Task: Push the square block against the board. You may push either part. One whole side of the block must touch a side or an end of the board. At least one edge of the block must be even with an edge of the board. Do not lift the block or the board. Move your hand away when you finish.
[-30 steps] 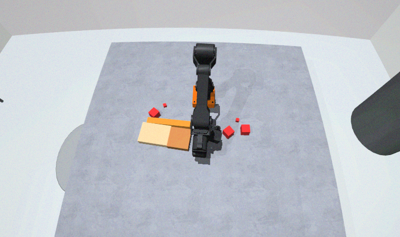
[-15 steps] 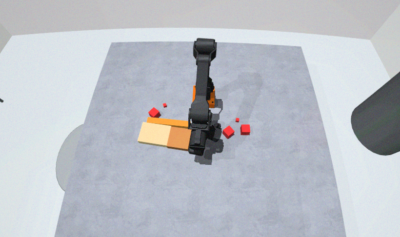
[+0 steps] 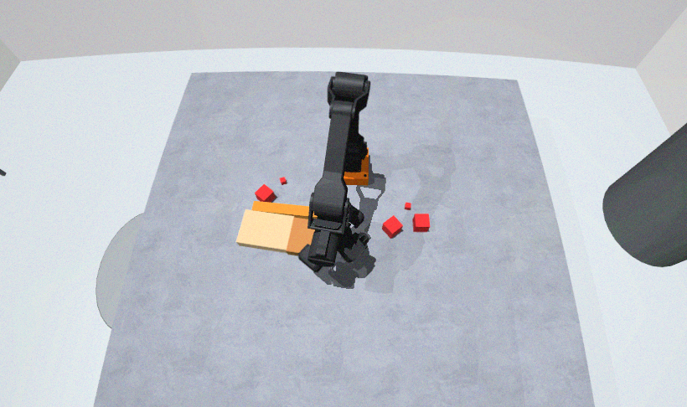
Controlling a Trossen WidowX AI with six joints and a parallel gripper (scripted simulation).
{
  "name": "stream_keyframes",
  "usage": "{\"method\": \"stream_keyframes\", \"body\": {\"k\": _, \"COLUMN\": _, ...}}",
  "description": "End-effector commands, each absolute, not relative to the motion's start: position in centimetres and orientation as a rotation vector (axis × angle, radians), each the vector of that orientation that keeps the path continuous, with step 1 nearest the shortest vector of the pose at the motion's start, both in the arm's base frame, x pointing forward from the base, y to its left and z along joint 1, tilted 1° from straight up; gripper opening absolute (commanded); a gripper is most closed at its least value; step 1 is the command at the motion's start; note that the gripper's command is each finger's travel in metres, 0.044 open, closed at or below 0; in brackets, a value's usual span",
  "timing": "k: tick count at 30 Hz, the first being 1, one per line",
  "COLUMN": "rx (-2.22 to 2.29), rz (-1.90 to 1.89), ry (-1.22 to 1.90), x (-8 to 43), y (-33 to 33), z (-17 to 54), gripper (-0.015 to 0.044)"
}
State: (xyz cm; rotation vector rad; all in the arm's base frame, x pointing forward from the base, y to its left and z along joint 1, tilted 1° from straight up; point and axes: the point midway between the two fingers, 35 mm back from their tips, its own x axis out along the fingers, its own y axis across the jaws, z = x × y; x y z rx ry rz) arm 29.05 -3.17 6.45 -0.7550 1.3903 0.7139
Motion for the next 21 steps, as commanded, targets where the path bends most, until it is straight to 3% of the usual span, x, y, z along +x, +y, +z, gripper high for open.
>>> {"method": "stream_keyframes", "body": {"k": 1, "rx": -0.663, "rz": 0.627, "ry": 1.428, "x": 29.6, "y": -3.9, "z": 6.4, "gripper": 0.0000}}
{"method": "stream_keyframes", "body": {"k": 21, "rx": -0.126, "rz": 0.114, "ry": 1.525, "x": 31.8, "y": -8.0, "z": 6.6, "gripper": 0.0000}}
